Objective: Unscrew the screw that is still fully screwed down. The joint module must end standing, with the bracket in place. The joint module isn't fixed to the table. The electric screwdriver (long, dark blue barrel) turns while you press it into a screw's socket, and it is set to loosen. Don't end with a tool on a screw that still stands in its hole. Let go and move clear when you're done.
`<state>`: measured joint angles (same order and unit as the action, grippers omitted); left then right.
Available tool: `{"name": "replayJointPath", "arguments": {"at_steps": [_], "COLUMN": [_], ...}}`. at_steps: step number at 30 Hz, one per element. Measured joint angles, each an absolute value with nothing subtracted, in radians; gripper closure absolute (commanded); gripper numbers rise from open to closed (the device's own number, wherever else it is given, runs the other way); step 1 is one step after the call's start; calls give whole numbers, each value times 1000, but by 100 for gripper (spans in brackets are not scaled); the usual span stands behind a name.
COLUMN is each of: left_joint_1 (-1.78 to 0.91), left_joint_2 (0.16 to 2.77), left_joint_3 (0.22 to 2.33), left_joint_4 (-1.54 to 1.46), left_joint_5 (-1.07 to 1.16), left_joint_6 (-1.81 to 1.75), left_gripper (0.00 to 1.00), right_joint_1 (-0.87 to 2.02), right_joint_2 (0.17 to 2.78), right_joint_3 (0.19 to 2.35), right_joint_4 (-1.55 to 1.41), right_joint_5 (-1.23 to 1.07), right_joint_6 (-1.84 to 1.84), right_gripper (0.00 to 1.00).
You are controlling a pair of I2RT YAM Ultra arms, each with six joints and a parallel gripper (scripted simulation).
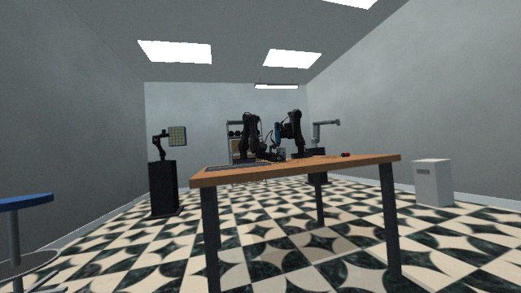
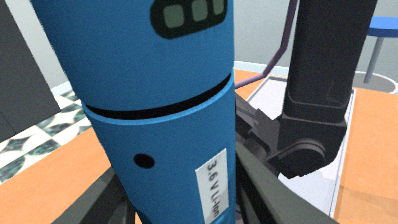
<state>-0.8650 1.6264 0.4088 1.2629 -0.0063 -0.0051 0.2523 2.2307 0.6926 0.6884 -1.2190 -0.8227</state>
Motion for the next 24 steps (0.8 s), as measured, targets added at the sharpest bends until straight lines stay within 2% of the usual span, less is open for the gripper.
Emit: {"name": "replayJointPath", "arguments": {"at_steps": [24], "left_joint_1": [-869], "left_joint_2": [1630], "left_joint_3": [405], "left_joint_4": [1273], "left_joint_5": [-11], "left_joint_6": [-5], "left_gripper": [58], "right_joint_1": [252], "right_joint_2": [2231], "right_joint_3": [693], "right_joint_4": [688], "right_joint_5": [-1219], "right_joint_6": [-823], "right_gripper": [41]}}
